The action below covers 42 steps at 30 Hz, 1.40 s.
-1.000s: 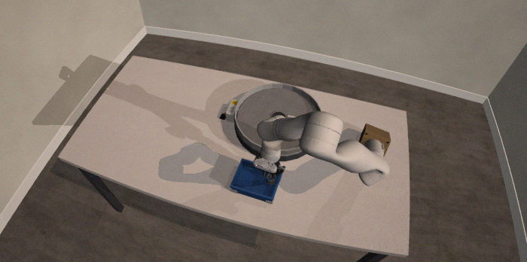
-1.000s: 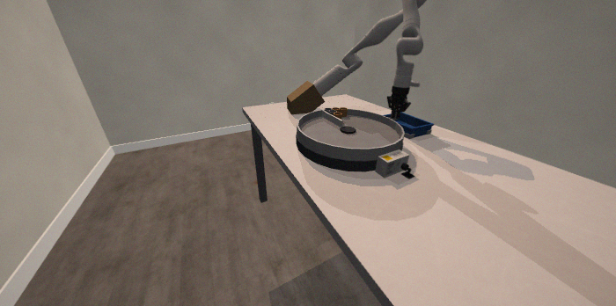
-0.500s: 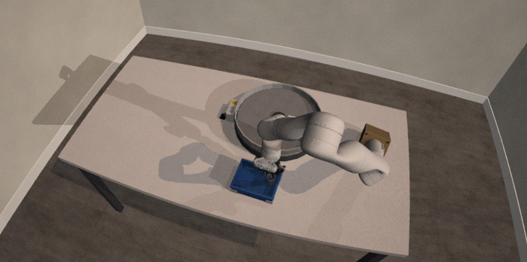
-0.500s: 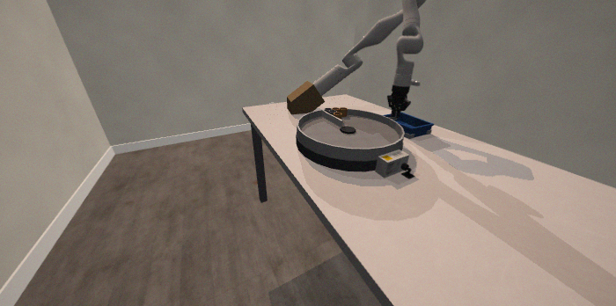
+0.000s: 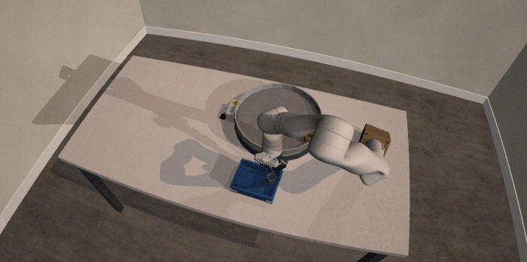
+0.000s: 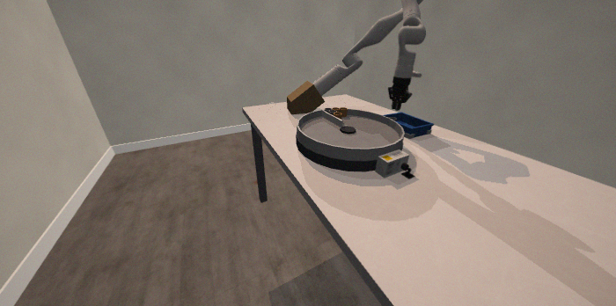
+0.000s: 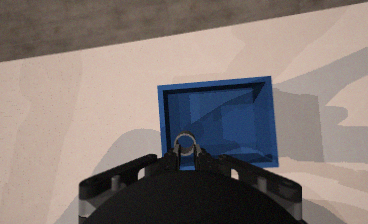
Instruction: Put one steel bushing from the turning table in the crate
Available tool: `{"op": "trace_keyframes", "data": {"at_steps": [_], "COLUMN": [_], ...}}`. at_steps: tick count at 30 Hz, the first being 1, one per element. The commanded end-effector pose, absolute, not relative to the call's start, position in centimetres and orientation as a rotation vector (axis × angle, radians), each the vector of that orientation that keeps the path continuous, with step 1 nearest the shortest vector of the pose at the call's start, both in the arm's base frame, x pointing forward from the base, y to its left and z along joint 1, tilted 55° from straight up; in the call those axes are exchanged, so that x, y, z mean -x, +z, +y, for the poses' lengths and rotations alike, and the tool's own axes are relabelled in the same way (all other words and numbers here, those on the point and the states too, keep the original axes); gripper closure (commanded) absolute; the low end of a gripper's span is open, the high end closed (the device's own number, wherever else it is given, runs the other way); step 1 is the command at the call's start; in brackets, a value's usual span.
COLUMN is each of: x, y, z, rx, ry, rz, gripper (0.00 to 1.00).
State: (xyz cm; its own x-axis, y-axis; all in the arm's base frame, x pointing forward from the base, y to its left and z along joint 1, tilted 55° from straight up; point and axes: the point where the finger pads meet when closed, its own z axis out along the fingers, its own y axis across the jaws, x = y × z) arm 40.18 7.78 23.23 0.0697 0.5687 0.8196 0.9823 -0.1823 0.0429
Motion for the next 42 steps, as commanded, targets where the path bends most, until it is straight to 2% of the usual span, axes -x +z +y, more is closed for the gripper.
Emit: {"op": "trace_keyframes", "data": {"at_steps": [1,10,15,42], "x": [-40.7,-40.7,-39.6,-39.6], "y": [23.9,23.9,26.8,26.8], "z": [6.4,6.4,2.4,2.5], "rx": [1.840,1.840,1.839,1.838], "ry": [-1.007,-1.007,-1.006,-1.006], "rz": [-1.540,-1.540,-1.539,-1.539], "gripper": [0.81,0.81,0.81,0.81]}}
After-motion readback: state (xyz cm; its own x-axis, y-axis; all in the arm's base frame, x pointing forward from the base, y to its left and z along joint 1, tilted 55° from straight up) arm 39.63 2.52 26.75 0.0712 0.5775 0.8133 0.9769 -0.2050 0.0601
